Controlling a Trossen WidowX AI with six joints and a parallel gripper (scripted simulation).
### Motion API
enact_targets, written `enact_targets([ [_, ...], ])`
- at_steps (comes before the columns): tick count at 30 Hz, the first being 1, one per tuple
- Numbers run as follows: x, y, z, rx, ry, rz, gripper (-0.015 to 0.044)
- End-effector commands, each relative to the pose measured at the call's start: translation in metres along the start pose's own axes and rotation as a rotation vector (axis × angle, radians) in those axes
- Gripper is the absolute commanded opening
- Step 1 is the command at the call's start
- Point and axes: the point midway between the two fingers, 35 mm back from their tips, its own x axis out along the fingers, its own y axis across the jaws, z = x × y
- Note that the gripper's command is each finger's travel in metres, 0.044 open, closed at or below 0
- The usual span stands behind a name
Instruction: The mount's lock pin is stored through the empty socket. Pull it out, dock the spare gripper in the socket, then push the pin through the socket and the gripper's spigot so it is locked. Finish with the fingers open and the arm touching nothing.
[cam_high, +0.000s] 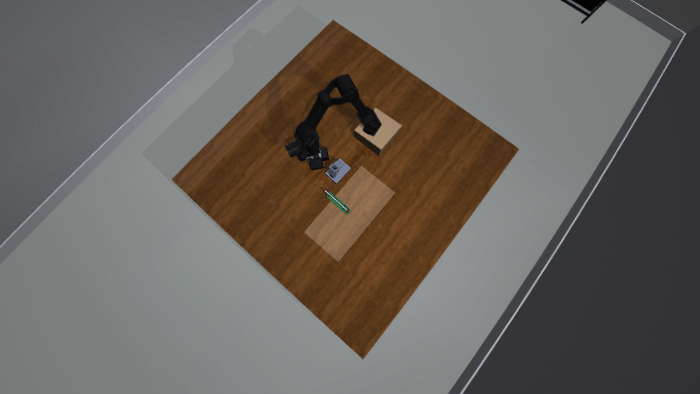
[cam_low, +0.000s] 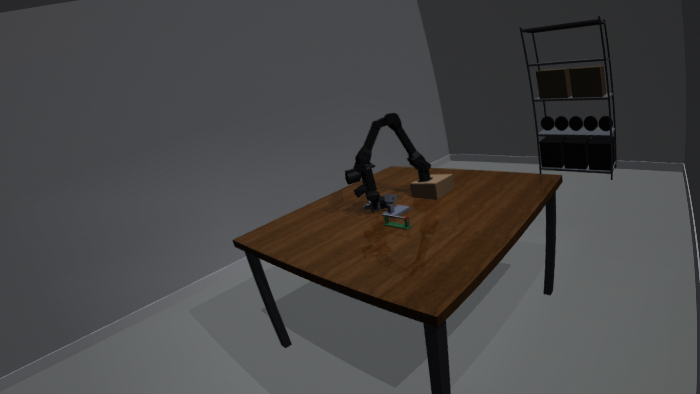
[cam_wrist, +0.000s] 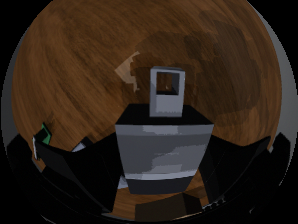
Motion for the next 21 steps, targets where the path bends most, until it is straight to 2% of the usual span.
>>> enact_targets([
  [1, -0.0286, 0.0009, 0.0066, 0.005, -0.035, 0.007, 0.0000],
  [10, -0.0297, 0.0012, 0.0049, -0.019, -0.026, 0.007, 0.0000],
  [21, -0.0323, 0.0036, 0.0044, -0.298, -0.030, 0.002, 0.0000],
])
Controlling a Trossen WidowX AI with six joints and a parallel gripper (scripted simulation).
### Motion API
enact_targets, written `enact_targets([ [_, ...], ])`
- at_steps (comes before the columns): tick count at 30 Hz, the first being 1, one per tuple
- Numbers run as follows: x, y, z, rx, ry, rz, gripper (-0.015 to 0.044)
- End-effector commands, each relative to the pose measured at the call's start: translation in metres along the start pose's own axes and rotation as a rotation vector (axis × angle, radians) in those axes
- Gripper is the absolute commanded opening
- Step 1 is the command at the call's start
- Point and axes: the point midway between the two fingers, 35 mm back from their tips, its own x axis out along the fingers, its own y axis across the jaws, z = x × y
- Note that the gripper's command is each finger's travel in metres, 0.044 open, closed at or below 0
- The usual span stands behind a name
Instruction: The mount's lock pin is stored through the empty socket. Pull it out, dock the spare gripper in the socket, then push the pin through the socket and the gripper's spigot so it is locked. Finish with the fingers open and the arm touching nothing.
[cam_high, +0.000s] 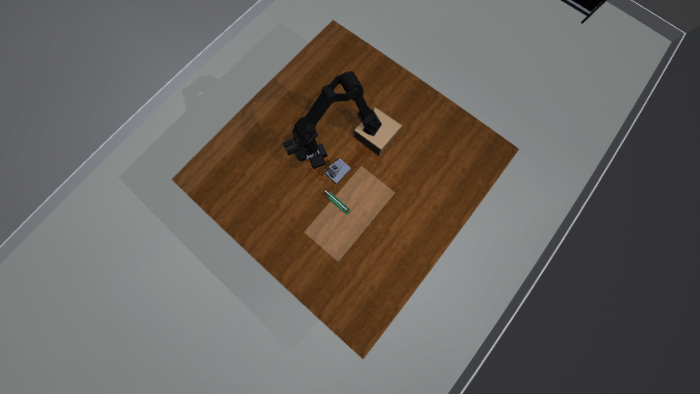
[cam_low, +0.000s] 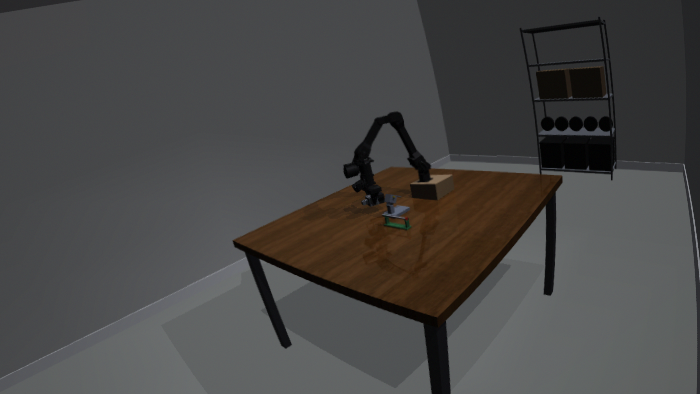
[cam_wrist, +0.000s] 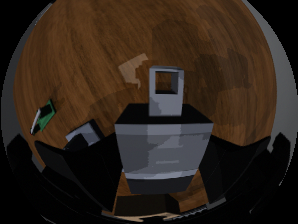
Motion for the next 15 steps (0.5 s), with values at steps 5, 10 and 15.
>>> enact_targets([
  [5, -0.0030, 0.0016, 0.0003, -0.214, -0.005, -0.003, 0.0000],
  [10, -0.0042, 0.0027, 0.0003, -0.344, -0.006, -0.004, 0.0000],
  [15, -0.0048, 0.0033, 0.0003, -0.408, -0.006, -0.004, 0.0000],
])
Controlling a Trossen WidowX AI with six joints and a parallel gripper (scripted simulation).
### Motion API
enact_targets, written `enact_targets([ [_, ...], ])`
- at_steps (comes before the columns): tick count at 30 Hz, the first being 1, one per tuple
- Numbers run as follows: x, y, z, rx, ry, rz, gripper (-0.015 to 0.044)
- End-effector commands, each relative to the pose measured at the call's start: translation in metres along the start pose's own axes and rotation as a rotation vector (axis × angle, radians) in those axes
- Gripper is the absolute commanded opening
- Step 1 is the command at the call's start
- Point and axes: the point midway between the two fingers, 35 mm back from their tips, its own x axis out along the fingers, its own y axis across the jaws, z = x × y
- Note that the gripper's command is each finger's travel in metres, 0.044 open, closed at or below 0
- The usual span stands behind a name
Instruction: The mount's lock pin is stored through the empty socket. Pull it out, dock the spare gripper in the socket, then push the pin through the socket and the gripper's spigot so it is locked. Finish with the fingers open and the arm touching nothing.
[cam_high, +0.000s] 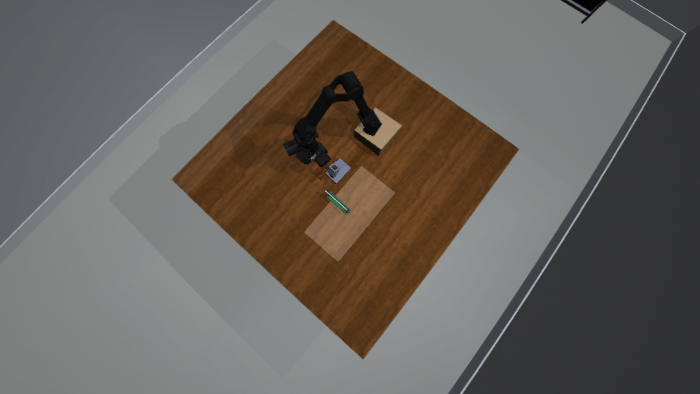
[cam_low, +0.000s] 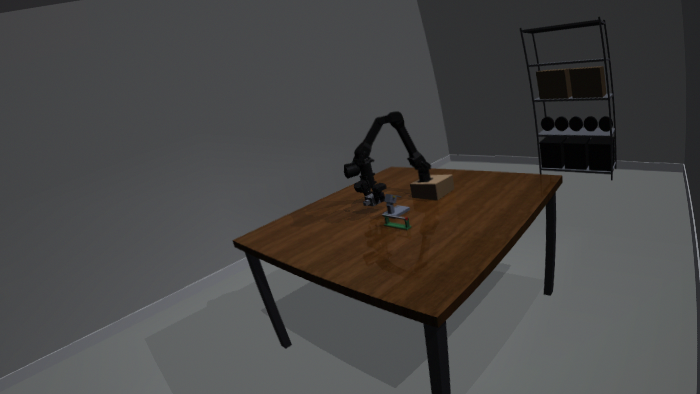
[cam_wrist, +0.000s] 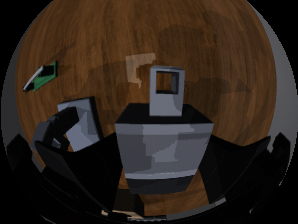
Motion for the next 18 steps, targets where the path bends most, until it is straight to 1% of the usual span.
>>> enact_targets([
  [1, -0.004, -0.001, 0.001, -0.049, -0.010, -0.007, 0.0000],
  [6, -0.001, -0.001, 0.002, -0.059, -0.010, -0.007, 0.0000],
  [14, 0.027, 0.000, 0.000, -0.181, -0.010, -0.008, 0.0000],
  [18, 0.028, 0.001, 0.000, -0.185, -0.010, -0.008, 0.0000],
])
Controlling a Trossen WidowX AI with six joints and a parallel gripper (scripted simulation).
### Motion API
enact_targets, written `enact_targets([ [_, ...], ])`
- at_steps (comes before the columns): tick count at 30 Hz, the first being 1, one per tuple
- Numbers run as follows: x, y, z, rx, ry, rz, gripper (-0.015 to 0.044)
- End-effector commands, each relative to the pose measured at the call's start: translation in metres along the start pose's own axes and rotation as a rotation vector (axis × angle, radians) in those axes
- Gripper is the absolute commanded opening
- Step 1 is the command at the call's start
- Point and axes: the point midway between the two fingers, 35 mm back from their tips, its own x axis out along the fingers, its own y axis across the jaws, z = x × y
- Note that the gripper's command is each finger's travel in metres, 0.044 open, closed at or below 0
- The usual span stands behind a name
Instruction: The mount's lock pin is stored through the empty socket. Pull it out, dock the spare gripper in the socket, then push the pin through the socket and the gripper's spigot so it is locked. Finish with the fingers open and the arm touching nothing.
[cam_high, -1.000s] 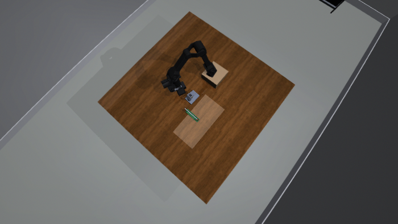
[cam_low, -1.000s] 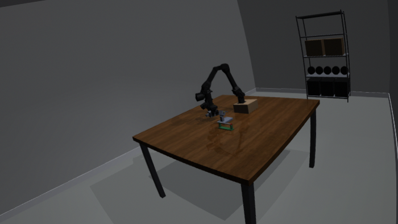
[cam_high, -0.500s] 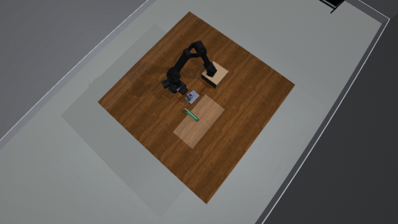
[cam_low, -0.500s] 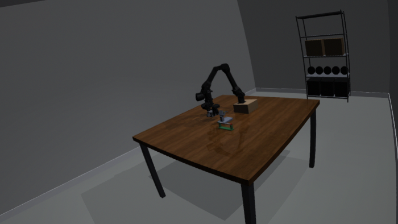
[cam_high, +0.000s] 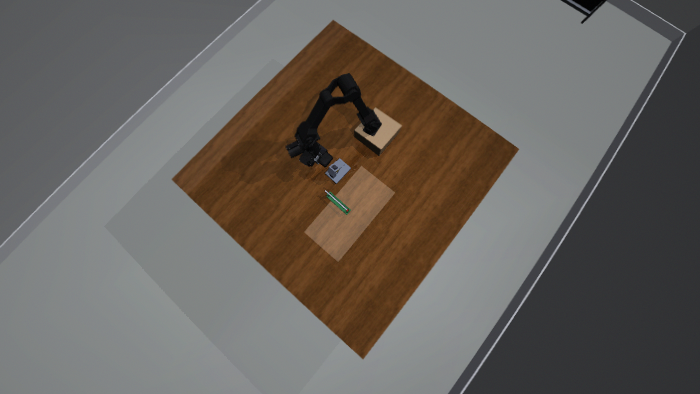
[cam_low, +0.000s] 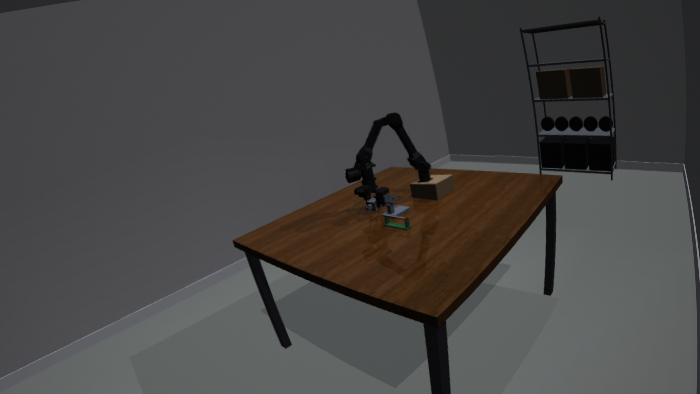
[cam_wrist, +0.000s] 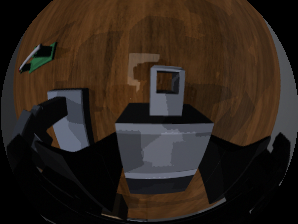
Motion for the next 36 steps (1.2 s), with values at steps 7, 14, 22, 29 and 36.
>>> enact_targets([
  [7, 0.010, -0.001, 0.002, -0.022, -0.004, -0.005, 0.0000],
  [14, 0.019, -0.002, 0.002, -0.022, -0.004, -0.005, 0.0000],
  [22, 0.016, -0.001, 0.002, -0.016, -0.006, -0.003, 0.0184],
  [29, 0.016, -0.001, 0.002, -0.016, -0.006, -0.003, 0.0368],
  [36, 0.011, -0.001, 0.002, -0.016, -0.005, -0.003, 0.0440],
])
